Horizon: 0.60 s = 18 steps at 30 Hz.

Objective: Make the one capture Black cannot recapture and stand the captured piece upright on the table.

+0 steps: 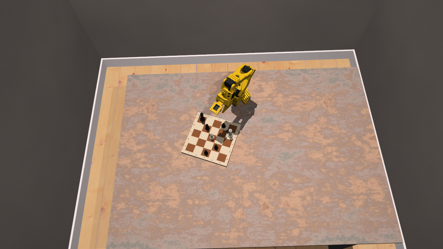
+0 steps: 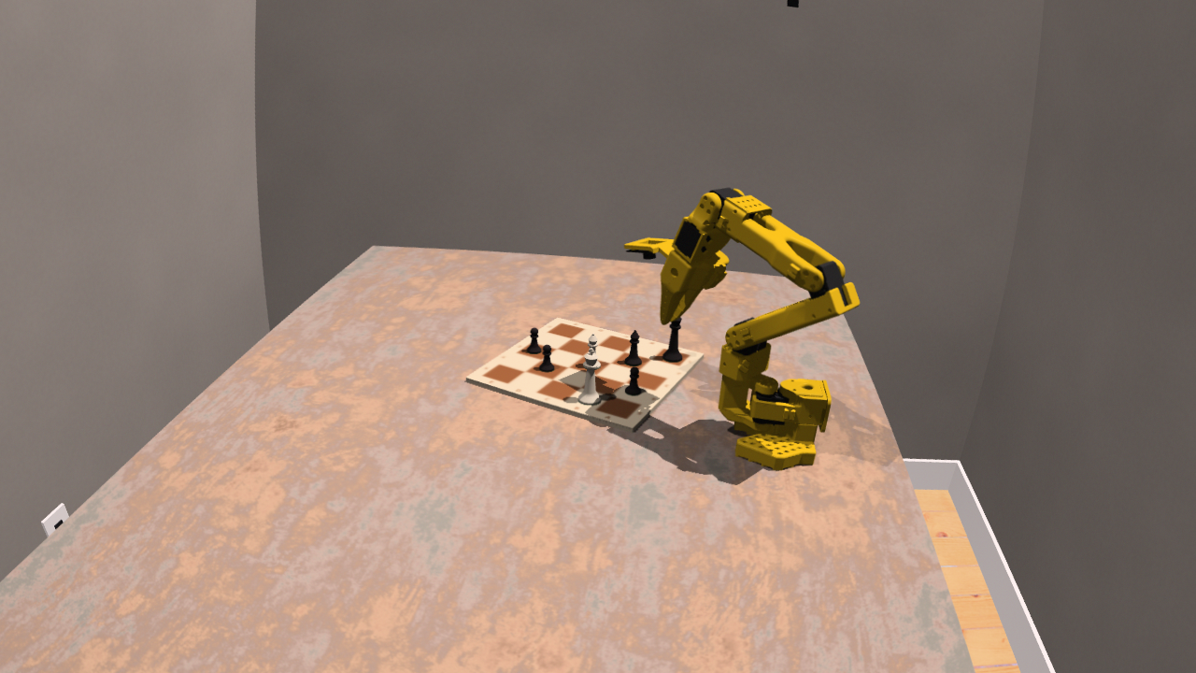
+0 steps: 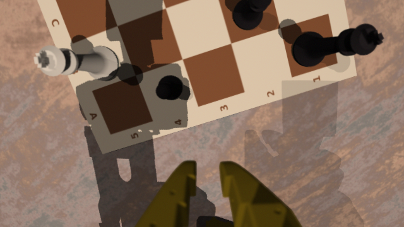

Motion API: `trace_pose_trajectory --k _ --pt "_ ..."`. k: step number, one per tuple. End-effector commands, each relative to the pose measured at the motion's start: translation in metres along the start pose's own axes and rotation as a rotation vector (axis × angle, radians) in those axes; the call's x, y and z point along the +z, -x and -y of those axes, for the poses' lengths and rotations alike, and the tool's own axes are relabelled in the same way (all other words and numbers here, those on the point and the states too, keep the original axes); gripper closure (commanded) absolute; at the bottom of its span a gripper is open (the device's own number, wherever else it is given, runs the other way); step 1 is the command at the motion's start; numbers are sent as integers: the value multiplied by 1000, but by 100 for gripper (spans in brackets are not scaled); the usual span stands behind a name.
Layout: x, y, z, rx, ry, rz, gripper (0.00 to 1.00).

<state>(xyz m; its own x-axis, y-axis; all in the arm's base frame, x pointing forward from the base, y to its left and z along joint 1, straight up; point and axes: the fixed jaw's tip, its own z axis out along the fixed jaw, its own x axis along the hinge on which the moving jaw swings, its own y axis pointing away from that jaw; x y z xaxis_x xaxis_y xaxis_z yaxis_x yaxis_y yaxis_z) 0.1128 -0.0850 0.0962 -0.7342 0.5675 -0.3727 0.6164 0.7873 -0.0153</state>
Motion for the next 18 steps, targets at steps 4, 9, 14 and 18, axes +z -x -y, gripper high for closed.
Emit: trace_pose_trajectory --k 4,9,14,18 --pt "9 19 -28 -121 75 151 91" --pt "10 20 -30 -129 81 161 91" --pt "10 20 -30 -129 81 161 91" --pt "11 19 -31 -132 82 160 91"
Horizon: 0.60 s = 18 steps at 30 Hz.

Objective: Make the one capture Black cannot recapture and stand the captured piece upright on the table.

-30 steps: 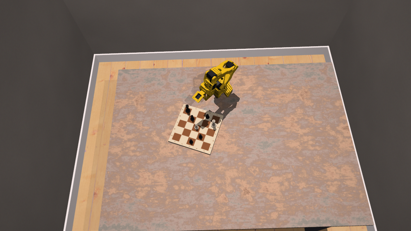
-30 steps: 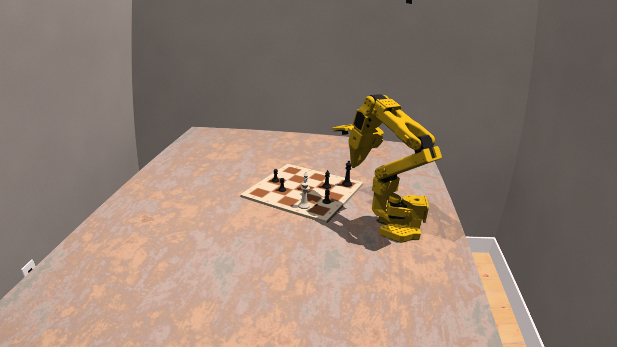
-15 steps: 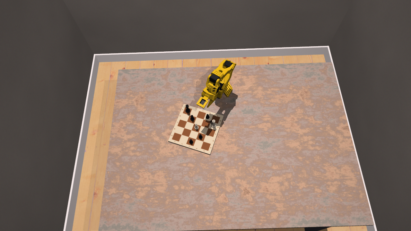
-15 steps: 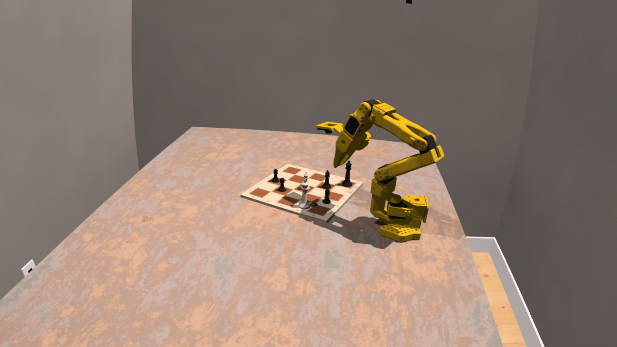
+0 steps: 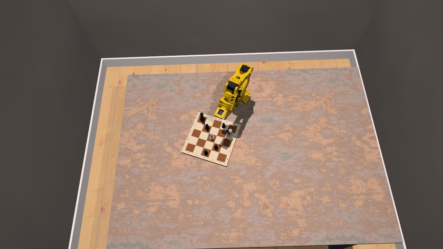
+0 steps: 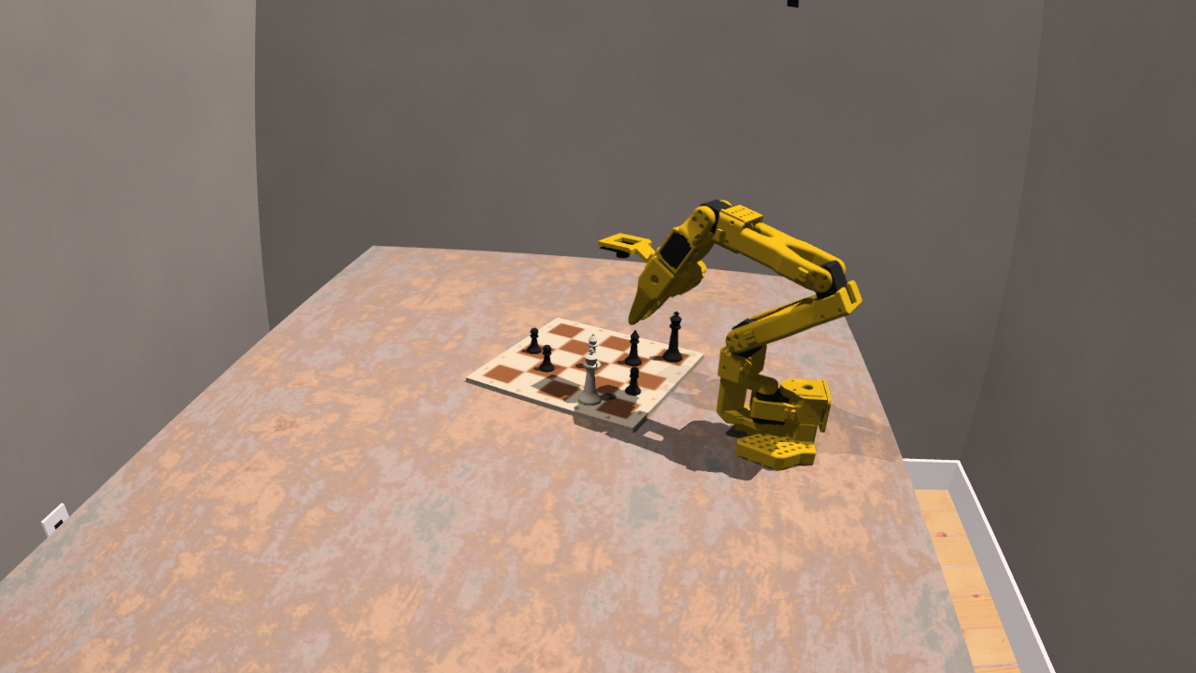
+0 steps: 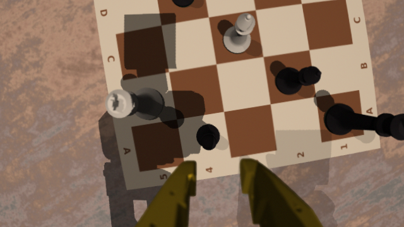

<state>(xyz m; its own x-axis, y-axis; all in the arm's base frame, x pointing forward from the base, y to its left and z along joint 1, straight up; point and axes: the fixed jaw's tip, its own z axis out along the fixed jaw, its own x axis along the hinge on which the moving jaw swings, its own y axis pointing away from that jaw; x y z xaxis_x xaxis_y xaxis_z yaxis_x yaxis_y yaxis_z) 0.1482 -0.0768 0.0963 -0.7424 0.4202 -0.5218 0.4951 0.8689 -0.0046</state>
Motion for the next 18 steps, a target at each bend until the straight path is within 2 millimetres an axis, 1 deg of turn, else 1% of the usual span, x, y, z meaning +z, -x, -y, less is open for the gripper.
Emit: trace_pose_trajectory --k 1,4,18 --pt "4 -4 -3 -7 9 -7 91" --pt "6 -7 -4 -11 12 -7 91" --pt "5 -6 -4 -12 12 -8 91"
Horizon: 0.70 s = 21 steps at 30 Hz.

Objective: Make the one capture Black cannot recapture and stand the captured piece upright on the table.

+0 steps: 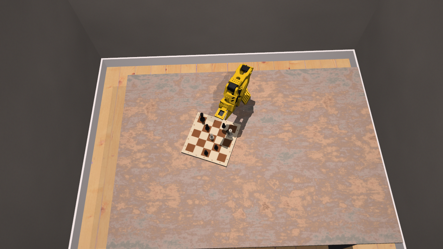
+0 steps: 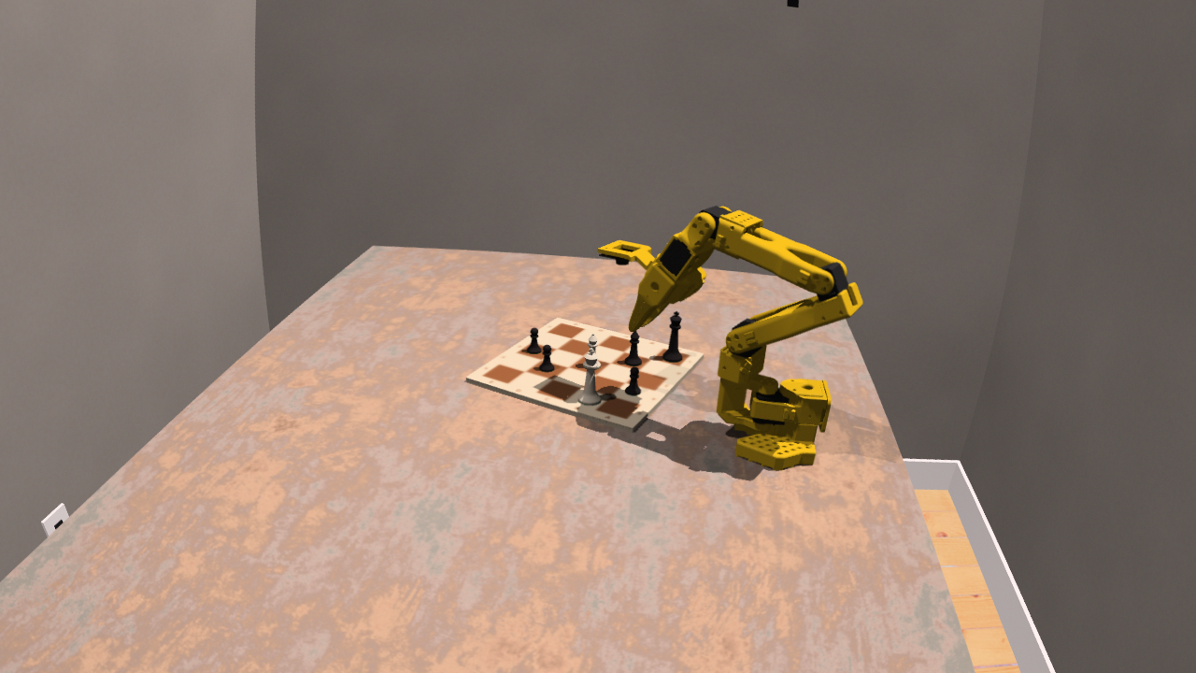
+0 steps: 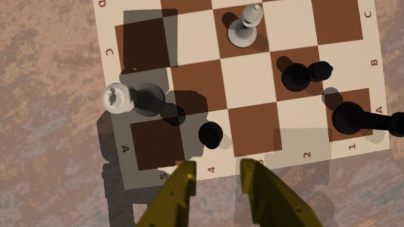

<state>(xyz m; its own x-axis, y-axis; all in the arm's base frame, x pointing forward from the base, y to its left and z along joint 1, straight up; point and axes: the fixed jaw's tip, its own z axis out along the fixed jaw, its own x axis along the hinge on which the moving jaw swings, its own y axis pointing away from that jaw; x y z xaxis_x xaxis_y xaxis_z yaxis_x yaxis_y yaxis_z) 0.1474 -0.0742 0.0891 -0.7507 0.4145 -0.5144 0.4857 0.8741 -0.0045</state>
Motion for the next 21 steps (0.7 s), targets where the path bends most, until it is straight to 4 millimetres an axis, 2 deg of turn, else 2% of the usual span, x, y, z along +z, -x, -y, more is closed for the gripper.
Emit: trace_pose_trajectory --k 1,21 --pt "0 -1 -2 -2 6 1 91" --pt "6 -4 -2 -2 6 1 91"
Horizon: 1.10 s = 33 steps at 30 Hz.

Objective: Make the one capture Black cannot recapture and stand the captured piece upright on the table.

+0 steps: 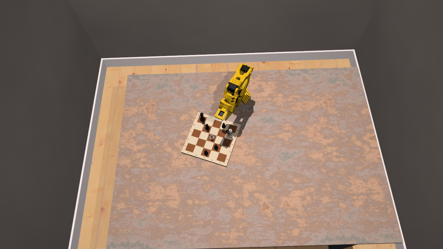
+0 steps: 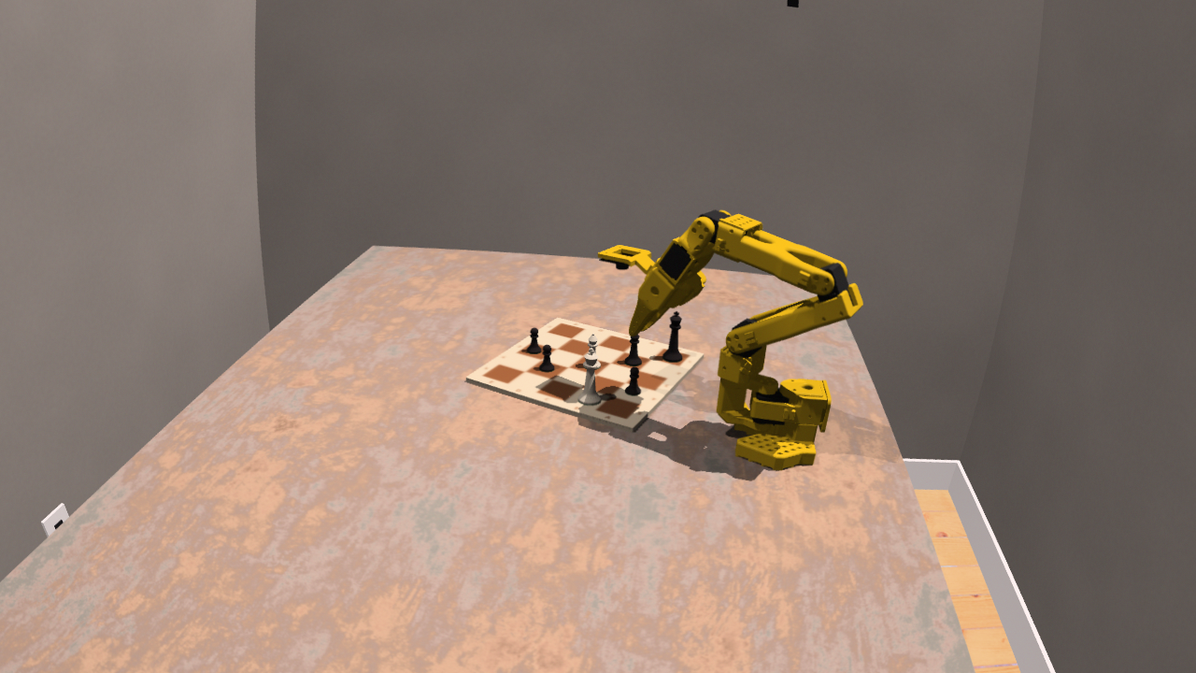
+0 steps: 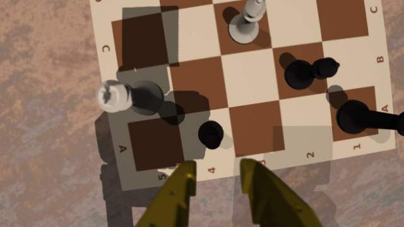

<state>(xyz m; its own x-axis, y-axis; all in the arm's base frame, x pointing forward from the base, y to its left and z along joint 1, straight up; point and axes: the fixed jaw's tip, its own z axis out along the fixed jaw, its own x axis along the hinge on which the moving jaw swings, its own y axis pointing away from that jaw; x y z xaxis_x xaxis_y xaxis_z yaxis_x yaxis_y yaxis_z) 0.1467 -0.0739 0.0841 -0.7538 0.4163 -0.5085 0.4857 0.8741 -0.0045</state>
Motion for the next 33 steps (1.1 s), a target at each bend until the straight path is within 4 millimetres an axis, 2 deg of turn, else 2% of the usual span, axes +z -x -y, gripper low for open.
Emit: trace_pose_trajectory --k 1,16,33 --pt "2 -1 -2 -2 6 8 91" --pt "34 -19 -2 -2 6 8 91" --pt "57 -32 -2 -2 6 7 91"
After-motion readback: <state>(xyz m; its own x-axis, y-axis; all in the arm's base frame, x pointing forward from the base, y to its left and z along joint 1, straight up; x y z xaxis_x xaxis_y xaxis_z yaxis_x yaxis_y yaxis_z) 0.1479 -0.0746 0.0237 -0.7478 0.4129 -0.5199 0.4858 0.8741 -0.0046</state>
